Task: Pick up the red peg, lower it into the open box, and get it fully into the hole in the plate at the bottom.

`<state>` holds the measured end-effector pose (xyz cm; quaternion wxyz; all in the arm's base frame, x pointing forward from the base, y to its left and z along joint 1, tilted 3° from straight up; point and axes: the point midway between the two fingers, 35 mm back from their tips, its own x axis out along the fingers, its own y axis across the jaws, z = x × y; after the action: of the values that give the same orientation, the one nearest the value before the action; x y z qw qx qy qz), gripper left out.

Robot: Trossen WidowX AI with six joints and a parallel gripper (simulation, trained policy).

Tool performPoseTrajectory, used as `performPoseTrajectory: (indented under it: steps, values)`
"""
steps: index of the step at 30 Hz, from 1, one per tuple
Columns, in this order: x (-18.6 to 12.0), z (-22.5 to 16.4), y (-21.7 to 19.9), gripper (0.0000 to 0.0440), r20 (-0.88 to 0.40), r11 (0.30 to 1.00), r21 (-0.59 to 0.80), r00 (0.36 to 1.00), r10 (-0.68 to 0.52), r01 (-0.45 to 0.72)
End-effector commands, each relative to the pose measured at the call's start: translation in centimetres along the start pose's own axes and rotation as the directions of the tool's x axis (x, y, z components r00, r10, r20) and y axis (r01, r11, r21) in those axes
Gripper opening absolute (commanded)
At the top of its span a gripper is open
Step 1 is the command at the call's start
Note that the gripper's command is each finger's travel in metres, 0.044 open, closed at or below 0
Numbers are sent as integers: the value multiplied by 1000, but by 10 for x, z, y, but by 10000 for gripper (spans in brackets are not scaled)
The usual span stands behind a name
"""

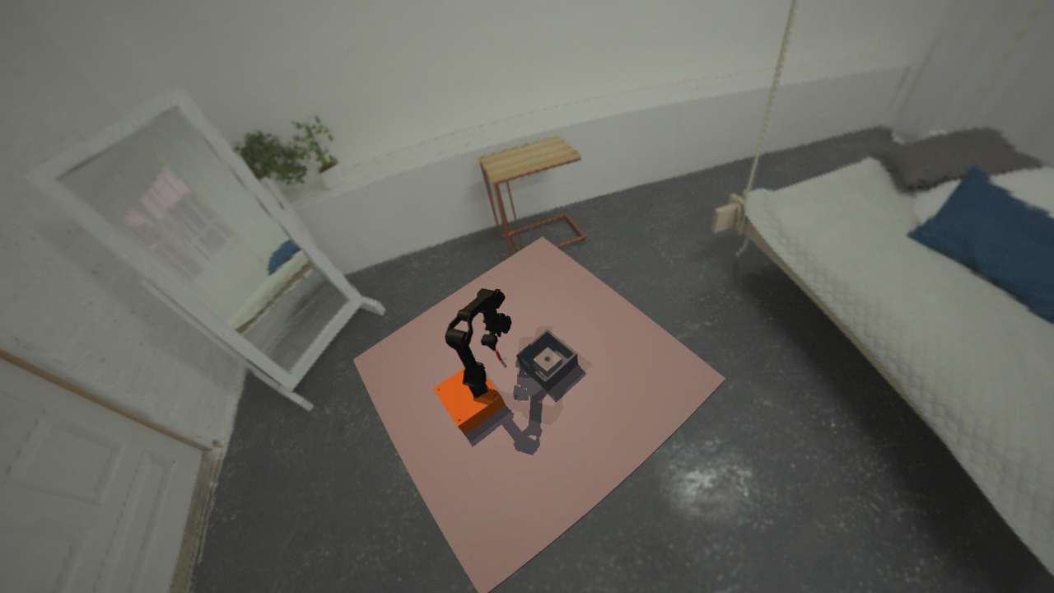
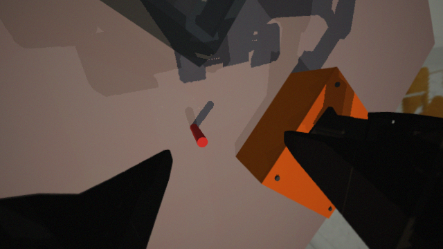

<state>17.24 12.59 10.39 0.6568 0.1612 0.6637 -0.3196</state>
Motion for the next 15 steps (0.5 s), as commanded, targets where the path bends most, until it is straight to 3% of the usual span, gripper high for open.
performPoseTrajectory:
  steps: [1, 15]
  values:
    - [10, -6, 1, 440, -18, 1000, -4, 1000, -21, 21]
    - [58, -16, 21, 440, -43, 1000, -3, 999, -16, 16]
